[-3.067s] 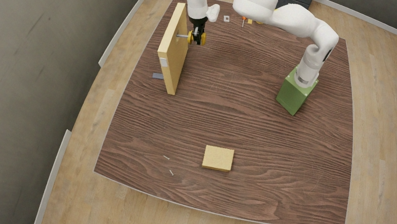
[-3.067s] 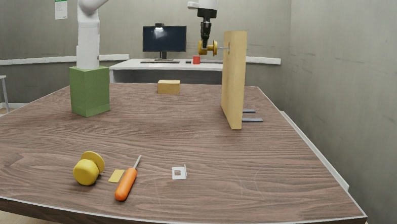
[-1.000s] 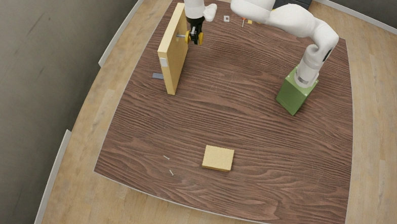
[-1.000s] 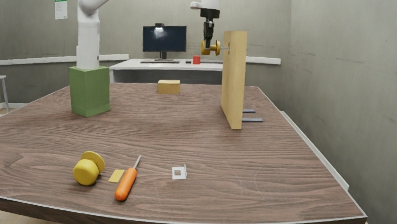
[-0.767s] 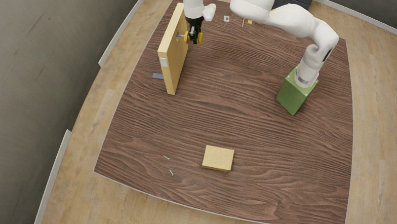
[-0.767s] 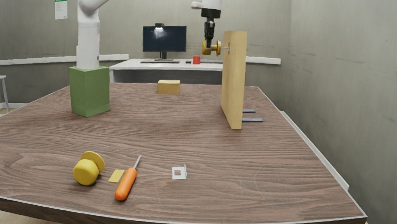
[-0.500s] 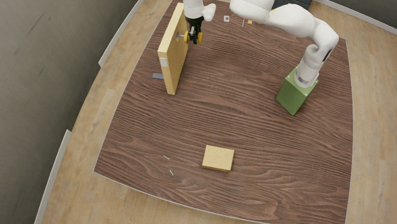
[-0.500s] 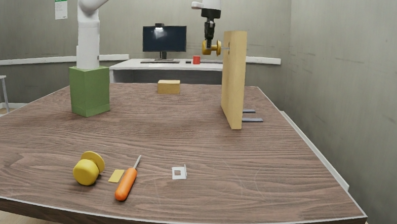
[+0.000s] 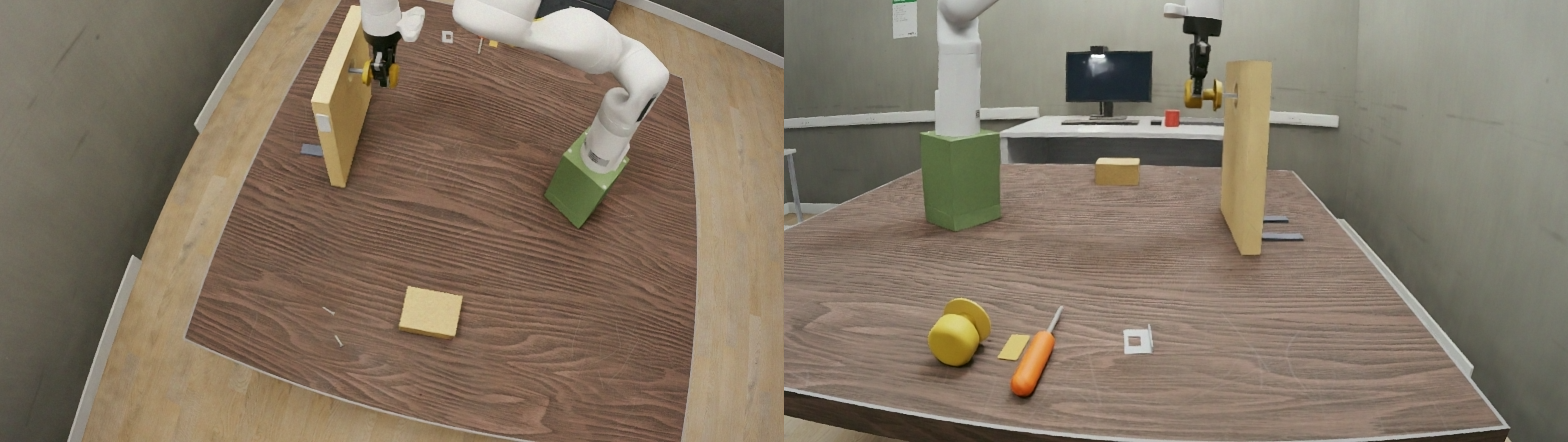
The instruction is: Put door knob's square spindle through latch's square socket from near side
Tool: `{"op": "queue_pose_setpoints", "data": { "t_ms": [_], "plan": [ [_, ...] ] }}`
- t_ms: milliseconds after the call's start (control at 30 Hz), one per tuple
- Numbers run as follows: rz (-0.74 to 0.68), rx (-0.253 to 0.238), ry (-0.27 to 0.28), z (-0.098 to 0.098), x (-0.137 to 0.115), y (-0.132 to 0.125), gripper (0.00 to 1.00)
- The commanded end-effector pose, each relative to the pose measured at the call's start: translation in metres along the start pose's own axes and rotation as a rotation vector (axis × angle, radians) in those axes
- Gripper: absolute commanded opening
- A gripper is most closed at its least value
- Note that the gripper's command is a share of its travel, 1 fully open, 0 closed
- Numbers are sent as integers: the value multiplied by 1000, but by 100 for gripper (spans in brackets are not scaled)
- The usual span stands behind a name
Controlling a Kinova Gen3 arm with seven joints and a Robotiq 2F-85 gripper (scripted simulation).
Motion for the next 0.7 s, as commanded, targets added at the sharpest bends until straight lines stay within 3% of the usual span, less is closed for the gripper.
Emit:
{"op": "queue_pose_setpoints", "data": {
  "t_ms": [0,667],
  "plan": [
    [1,0,-2,1,2,0,63],
    [1,0,-2,1,4,1,63]
  ]
}}
Point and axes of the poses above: the point where the finger pads meet when closed, its own z axis back along the fingers, its own y axis across the jaws, x = y × z, the point moved 8 cm from there along z, back along the fingers, and after that the axes turned 13 degrees about -z, right-handed, at the moved point
